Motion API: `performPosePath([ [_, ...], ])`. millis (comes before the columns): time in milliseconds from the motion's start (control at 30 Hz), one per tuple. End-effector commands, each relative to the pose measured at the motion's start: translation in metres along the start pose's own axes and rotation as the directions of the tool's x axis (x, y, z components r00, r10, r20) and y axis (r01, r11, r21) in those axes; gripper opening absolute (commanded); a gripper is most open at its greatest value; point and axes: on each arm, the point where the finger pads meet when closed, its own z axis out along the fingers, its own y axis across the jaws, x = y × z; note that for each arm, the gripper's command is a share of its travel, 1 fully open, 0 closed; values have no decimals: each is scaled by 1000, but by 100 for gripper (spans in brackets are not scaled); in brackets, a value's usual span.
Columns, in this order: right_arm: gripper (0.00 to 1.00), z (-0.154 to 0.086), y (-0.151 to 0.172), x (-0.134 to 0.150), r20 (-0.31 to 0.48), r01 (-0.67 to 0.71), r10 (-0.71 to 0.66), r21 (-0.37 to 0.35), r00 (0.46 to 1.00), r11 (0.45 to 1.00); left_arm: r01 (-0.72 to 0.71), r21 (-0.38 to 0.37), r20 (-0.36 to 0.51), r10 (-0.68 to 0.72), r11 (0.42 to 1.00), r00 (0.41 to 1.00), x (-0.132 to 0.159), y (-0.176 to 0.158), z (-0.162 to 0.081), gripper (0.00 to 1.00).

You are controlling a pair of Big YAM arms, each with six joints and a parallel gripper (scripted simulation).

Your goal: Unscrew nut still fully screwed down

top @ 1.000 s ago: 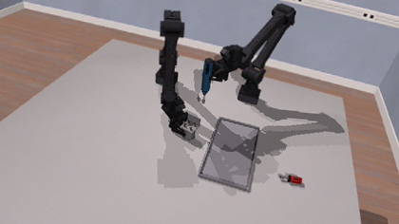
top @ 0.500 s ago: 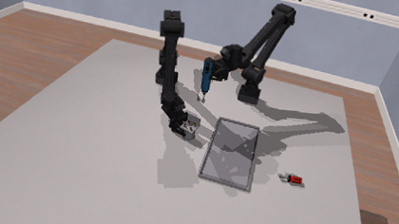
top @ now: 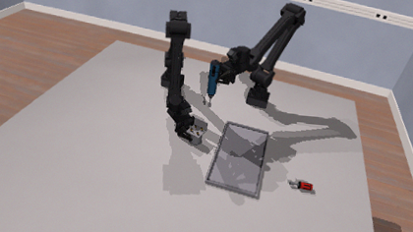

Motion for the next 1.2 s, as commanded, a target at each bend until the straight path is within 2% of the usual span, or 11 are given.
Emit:
performPosePath([
  [0, 59, 3, -3, -5, 11, 4, -4, 2, 1000, 1000, 11, -8, 139, -10, 1000, 990, -65, 5, 25, 42],
  [1167, 59, 3, -3, -5, 11, 4, -4, 2, 1000, 1000, 11, -6, 137, -10, 1000, 990, -63, 4, 57, 42],
])
